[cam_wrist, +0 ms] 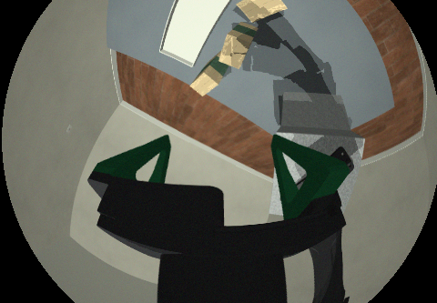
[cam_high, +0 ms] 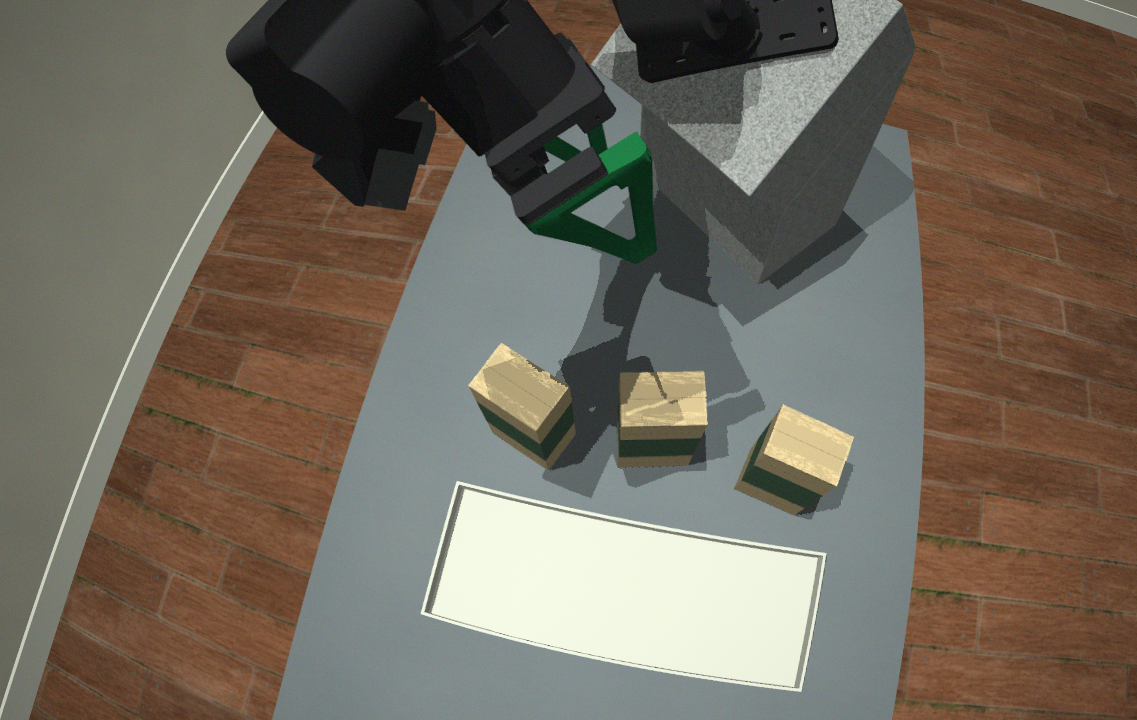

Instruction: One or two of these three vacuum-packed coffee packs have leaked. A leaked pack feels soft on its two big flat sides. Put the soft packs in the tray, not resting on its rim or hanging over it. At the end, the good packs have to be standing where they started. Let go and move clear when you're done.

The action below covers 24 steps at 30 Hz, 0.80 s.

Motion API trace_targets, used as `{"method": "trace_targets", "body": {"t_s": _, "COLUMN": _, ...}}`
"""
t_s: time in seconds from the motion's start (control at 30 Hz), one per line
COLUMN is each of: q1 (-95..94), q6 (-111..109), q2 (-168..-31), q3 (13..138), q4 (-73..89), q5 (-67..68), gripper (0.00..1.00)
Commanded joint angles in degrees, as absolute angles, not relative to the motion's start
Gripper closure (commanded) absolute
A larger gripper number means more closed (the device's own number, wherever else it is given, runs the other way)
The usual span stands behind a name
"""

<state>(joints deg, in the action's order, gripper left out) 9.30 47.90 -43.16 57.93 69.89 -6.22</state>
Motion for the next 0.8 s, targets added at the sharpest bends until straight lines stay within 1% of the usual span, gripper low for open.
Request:
{"method": "trace_targets", "body": {"t_s": 0.0, "q1": 9.98, "q6": 48.93, "q2": -44.30, "q3": 56.77, "q4": 68.59, "q5": -5.53, "gripper": 0.00}}
{"method": "trace_targets", "body": {"t_s": 0.23, "q1": 14.46, "q6": 62.54, "q2": -51.10, "q3": 52.88, "q4": 55.88, "q5": 1.12, "gripper": 0.00}}
{"method": "trace_targets", "body": {"t_s": 0.43, "q1": 16.23, "q6": 71.34, "q2": -56.29, "q3": 50.87, "q4": 47.54, "q5": 6.01, "gripper": 0.00}}
{"method": "trace_targets", "body": {"t_s": 0.5, "q1": 16.23, "q6": 71.34, "q2": -56.29, "q3": 50.87, "q4": 47.54, "q5": 6.01, "gripper": 0.00}}
{"method": "trace_targets", "body": {"t_s": 0.77, "q1": 19.03, "q6": 85.04, "q2": -63.90, "q3": 47.29, "q4": 34.63, "q5": 13.88, "gripper": 0.00}}
